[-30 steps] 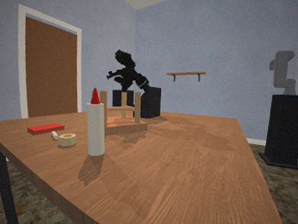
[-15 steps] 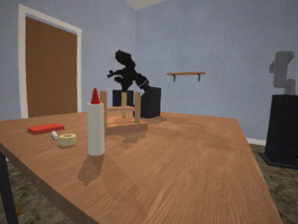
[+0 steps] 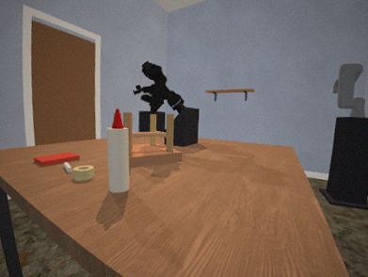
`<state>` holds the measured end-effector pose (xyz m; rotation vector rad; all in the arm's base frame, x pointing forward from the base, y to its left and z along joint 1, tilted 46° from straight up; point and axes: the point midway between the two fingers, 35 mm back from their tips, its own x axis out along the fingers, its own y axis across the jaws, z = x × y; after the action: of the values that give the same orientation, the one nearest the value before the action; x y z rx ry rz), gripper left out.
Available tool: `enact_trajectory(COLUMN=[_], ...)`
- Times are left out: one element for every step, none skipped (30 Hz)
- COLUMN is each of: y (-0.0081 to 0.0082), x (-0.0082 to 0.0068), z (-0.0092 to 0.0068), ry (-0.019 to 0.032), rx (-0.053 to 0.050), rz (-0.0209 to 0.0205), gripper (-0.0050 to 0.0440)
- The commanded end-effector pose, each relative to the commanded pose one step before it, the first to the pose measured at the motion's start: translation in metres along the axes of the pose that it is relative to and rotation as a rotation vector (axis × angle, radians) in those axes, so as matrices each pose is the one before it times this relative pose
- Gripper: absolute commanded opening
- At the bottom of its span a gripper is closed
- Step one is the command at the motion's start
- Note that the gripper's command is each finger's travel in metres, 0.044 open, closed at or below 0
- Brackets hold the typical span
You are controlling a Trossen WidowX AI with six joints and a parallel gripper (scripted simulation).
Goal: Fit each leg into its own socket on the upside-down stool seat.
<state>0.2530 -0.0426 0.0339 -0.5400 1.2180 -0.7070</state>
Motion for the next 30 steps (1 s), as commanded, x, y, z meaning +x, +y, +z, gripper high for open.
enact_trajectory(y=[0.00136, 0.00002, 0.00001, 0.0, 0.0, 0.0, 0.0, -0.00001, -0.00002, -0.00002, -0.00003, -0.00004, -0.00004, -0.00005, -0.00005, -0.00003, -0.00001, 0.0, 0.0, 0.00043, 0.0, 0.0, 0.0, 0.0, 0.0, 0.0, 0.0, 0.0, 0.0, 0.0], x=[-0.00828, -0.00155, -0.00155, 0.0, 0.0, -0.00155, -0.00156, -0.00156, -0.00156, -0.00156, -0.00157, -0.00157, -0.00157, -0.00157, -0.00128, -0.00078, -0.00026, 0.0, 0.0, 0.00385, 0.0, 0.0, -0.00042, 0.0, 0.0, 0.0, 0.0, 0.0, 0.0, 0.0], z=[0.00396, 0.00051, 0.0005, 0.0, 0.0, 0.0005, 0.00049, 0.00048, 0.00048, 0.00047, 0.00047, 0.00046, 0.00045, 0.00045, 0.00036, 0.00022, 0.00007, 0.0, 0.0, -0.00357, 0.0, 0.0, 0.00023, 0.0, 0.0, 0.0, 0.0, 0.0, 0.0, 0.0], ry=[-0.00784, -0.00161, -0.00161, 0.0, 0.0, -0.00162, -0.00162, -0.00163, -0.00163, -0.00164, -0.00164, -0.00165, -0.00165, -0.00166, -0.00136, -0.00082, -0.00027, 0.0, 0.0, 0.00885, 0.0, 0.0, -0.0007, 0.0, 0.0, 0.0, 0.0, 0.0, 0.0, 0.0], rx=[0.0031, -0.0005, -0.0005, 0.0, 0.0, -0.0005, -0.0005, -0.0005, -0.0005, -0.0005, -0.0005, -0.0005, -0.0005, -0.0005, -0.0004, -0.0002, -0.0001, 0.0, 0.0, -0.0103, 0.0, 0.0, 0.0005, 0.0, 0.0, 0.0, 0.0, 0.0, 0.0, 0.0], rz=[0.00284, 0.0001, 0.00009, 0.0, 0.0, 0.00009, 0.00008, 0.00008, 0.00008, 0.00007, 0.00007, 0.00006, 0.00006, 0.00006, 0.00004, 0.00002, 0.00001, 0.0, 0.0, -0.00096, 0.0, 0.0, 0.00035, 0.0, 0.0, 0.0, 0.0, 0.0, 0.0, 0.0], gripper=[0.0, 0.0, 0.0, 0.0, 0.0, 0.0, 0.0, 0.0, 0.0, 0.0, 0.0, 0.0, 0.0, 0.0, 0.0, 0.0, 0.0, 0.0, 0.0, 0.0, 0.0, 0.0, 0.0024, 0.0048, 0.0072, 0.0096, 0.012, 0.0144, 0.0168, 0.0192])
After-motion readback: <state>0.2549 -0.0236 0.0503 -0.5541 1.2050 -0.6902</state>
